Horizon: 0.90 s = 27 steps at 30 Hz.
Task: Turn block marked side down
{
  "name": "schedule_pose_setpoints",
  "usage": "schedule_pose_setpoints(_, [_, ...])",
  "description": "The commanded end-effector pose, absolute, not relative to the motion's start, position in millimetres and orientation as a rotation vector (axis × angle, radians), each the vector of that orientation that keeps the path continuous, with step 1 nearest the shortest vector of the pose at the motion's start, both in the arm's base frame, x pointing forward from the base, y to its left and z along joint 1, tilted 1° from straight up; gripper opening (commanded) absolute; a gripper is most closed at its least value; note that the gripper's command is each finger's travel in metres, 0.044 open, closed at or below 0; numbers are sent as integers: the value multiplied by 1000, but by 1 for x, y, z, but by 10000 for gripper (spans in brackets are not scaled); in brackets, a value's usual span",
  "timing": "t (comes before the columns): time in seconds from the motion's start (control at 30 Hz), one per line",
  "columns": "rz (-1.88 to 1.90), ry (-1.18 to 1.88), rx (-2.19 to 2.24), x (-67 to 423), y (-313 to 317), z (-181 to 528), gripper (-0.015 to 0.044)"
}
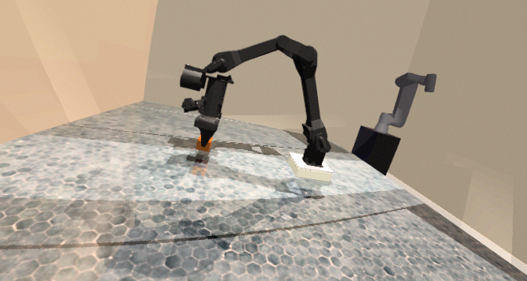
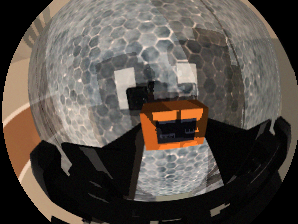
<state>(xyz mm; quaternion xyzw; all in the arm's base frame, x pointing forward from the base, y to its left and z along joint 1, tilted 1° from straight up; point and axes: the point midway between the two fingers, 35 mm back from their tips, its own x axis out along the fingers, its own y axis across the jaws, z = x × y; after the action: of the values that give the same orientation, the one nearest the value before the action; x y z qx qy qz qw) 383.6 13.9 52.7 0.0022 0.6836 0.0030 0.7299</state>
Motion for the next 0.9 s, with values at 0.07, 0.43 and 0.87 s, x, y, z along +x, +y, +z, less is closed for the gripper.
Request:
schedule_pose_setpoints(0.07, [8,1444,6,384,14,50,0])
schedule_pose_setpoints(0.43, [7,1280,5,385,15,45,0])
schedule_pose_setpoints(0.87, [6,1086,7,381,14,44,0])
